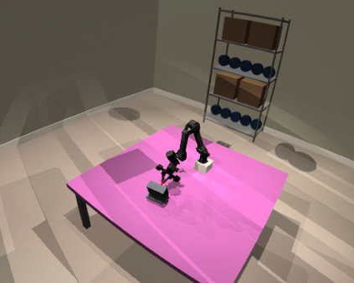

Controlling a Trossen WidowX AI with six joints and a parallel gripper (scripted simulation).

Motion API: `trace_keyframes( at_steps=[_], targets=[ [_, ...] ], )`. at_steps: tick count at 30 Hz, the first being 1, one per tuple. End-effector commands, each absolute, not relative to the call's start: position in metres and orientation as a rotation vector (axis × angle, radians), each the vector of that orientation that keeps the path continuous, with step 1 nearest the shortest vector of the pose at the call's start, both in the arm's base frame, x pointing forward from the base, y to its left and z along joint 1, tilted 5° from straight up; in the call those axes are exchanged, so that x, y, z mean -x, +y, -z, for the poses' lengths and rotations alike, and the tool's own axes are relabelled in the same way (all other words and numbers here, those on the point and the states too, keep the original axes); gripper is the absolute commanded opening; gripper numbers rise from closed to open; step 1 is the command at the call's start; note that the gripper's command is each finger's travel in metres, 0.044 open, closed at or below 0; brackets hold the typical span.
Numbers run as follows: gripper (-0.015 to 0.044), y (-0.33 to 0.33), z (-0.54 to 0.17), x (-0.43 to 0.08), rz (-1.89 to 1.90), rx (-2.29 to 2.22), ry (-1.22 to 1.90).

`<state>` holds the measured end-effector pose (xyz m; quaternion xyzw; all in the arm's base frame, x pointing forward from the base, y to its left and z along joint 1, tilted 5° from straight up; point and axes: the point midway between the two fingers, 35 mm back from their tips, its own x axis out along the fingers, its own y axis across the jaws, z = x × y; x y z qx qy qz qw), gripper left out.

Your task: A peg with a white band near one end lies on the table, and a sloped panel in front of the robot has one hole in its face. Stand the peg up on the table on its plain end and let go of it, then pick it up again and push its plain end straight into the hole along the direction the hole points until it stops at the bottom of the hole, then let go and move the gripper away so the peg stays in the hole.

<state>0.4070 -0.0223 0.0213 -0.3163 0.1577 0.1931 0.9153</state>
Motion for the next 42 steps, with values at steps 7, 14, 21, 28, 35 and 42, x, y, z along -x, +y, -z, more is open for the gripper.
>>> trace_keyframes(
  at_steps=[7,14,21,28,35,42],
  targets=[
    [0.0,-0.022,-0.021,-0.411,-0.391,0.648,0.321],
    [0.0,-0.022,-0.019,-0.413,-0.391,0.648,0.321],
    [0.0,-0.021,-0.018,-0.415,-0.391,0.648,0.321],
    [0.0,-0.02,-0.017,-0.417,-0.391,0.648,0.321],
    [0.0,-0.02,-0.016,-0.419,-0.391,0.648,0.321],
    [0.0,-0.019,-0.014,-0.421,-0.391,0.648,0.32]
  ],
)
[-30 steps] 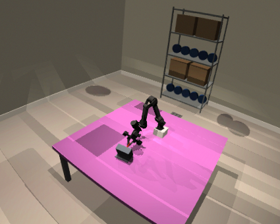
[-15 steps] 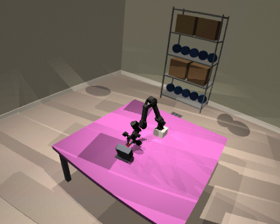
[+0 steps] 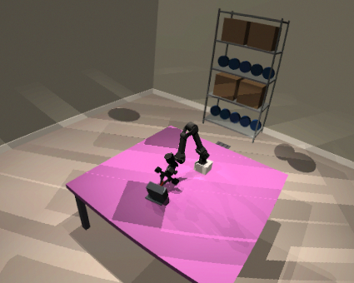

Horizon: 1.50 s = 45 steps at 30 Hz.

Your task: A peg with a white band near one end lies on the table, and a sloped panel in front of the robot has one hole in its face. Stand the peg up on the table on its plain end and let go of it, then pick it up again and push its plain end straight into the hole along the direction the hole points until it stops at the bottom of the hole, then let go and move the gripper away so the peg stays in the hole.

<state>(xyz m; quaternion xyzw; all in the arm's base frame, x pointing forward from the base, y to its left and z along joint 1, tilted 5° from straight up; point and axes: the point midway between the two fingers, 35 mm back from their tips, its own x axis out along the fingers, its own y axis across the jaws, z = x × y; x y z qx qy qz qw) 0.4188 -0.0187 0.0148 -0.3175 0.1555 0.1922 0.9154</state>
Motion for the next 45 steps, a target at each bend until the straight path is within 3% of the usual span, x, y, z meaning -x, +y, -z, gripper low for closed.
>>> trace_keyframes(
  at_steps=[1,34,45],
  targets=[
    [0.0,-0.0189,-0.0144,-0.4217,-0.391,0.648,0.32],
    [0.0,-0.0169,-0.0122,-0.4263,-0.396,0.653,0.32],
    [0.0289,-0.0169,-0.0122,-0.4263,-0.396,0.653,0.32]
  ],
)
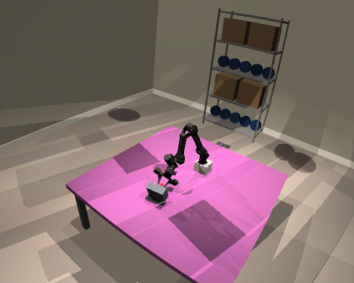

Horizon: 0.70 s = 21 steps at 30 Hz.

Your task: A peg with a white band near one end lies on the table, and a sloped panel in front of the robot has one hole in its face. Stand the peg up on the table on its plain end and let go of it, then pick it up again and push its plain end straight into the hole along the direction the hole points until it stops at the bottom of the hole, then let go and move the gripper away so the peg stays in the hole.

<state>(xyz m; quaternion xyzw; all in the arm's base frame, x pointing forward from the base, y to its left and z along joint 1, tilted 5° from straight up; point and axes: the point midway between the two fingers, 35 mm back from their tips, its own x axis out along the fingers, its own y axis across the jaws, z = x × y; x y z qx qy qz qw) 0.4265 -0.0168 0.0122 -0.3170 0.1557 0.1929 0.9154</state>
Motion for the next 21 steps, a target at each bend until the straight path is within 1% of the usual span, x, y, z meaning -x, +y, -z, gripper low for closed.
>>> trace_keyframes(
  at_steps=[1,6,21],
  targets=[
    [0.0315,-0.017,-0.012,-0.426,-0.396,0.653,0.32],
    [0.044,-0.018,-0.014,-0.424,-0.396,0.653,0.321],
    [0.044,-0.025,-0.023,-0.409,-0.394,0.652,0.322]
  ],
)
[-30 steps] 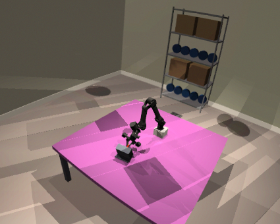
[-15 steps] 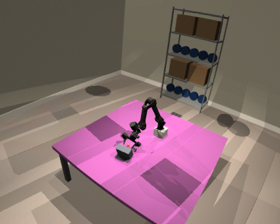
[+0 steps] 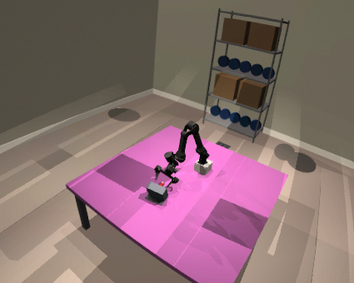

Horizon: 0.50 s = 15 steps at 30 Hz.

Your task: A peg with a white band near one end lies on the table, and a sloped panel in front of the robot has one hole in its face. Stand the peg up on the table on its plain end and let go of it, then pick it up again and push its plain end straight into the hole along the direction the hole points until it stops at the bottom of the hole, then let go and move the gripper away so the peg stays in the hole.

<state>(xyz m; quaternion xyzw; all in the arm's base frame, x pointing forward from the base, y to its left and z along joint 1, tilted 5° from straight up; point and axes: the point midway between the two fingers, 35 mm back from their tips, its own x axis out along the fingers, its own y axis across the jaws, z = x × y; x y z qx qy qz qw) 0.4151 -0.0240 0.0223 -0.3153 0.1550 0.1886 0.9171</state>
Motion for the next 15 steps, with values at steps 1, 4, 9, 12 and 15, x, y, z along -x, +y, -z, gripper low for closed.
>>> trace_keyframes(
  at_steps=[1,4,9,12,15],
  targets=[
    [0.044,-0.025,-0.024,-0.408,-0.394,0.652,0.322],
    [0.044,-0.026,-0.026,-0.405,-0.393,0.652,0.322],
    [0.044,-0.029,-0.029,-0.401,-0.393,0.651,0.322],
    [0.044,-0.03,-0.031,-0.398,-0.392,0.651,0.322],
    [0.044,-0.031,-0.032,-0.395,-0.392,0.651,0.323]
  ],
)
